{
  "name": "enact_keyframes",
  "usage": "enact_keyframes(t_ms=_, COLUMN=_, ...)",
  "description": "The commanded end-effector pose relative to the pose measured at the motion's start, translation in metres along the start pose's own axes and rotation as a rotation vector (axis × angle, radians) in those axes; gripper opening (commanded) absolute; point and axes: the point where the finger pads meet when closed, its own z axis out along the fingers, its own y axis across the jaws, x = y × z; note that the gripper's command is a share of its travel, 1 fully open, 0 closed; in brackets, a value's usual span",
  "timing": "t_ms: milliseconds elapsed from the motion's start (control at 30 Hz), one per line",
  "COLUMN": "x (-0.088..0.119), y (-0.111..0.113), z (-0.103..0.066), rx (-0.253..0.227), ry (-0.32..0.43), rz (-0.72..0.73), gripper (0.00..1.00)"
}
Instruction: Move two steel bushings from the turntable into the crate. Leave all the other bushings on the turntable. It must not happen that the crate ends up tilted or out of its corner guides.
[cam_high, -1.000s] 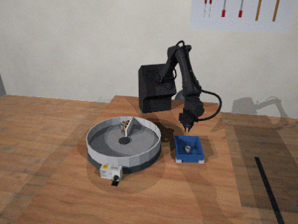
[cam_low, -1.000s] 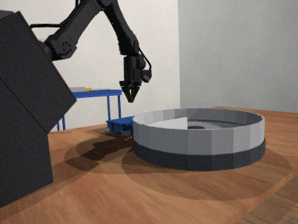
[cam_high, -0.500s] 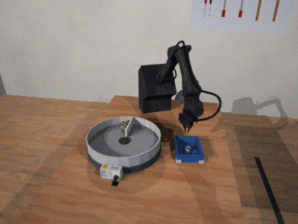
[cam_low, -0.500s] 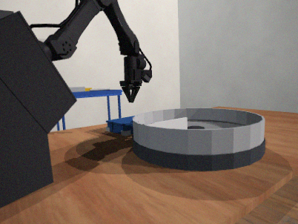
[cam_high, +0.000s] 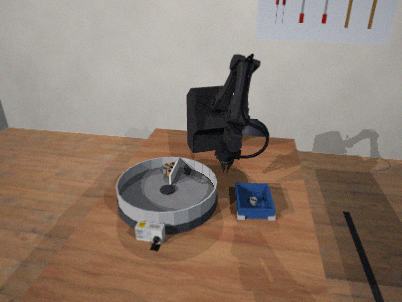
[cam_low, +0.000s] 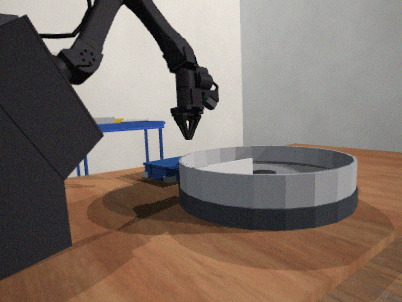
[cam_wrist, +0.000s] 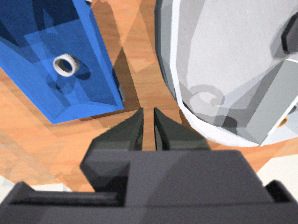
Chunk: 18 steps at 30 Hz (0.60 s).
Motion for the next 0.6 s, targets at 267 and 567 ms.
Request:
enact_keyframes(t_ms=267, x=0.024, y=-0.120, z=0.010, rx=-0.083, ry=-0.018, rz=-0.043, gripper=0.13)
enact_keyframes(t_ms=567, x=0.024, y=-0.200, z=0.011, rx=-0.075, ry=-0.049, rz=-0.068, gripper=0.13)
